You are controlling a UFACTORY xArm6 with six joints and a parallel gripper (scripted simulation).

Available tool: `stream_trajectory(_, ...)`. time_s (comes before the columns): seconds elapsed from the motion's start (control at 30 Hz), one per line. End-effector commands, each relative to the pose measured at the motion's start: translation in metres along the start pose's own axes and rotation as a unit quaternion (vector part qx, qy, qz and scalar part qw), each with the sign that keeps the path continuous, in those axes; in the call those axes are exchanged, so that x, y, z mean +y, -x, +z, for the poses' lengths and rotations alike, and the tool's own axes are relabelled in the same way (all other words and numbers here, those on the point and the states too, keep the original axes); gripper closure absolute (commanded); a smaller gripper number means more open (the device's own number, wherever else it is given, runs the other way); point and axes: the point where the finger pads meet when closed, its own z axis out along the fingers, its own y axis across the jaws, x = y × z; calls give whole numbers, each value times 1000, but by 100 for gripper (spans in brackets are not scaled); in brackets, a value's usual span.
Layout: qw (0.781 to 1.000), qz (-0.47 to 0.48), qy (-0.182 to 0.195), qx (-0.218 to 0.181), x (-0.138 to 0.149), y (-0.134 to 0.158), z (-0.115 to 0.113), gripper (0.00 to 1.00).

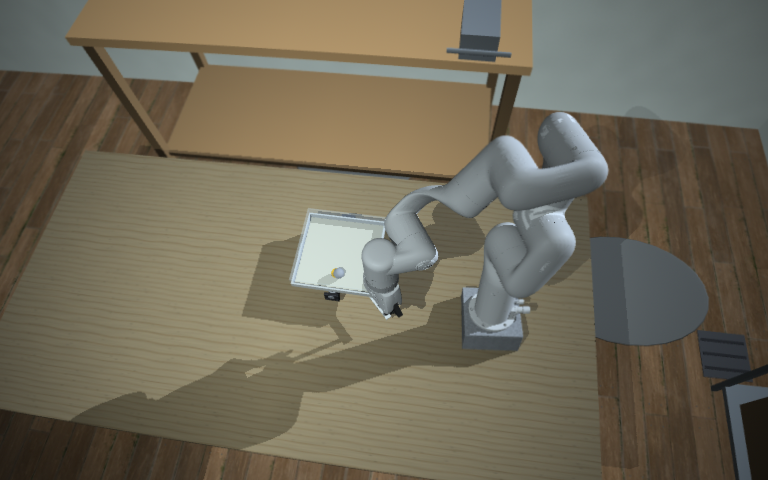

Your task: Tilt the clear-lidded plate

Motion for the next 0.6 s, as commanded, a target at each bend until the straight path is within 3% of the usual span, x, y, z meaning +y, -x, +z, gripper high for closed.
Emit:
stream_trajectory(0.0,1000,0,-1,-1,-1,0,-2,100)
stream_trajectory(0.57,1000,0,-1,-1,0,2,0,100)
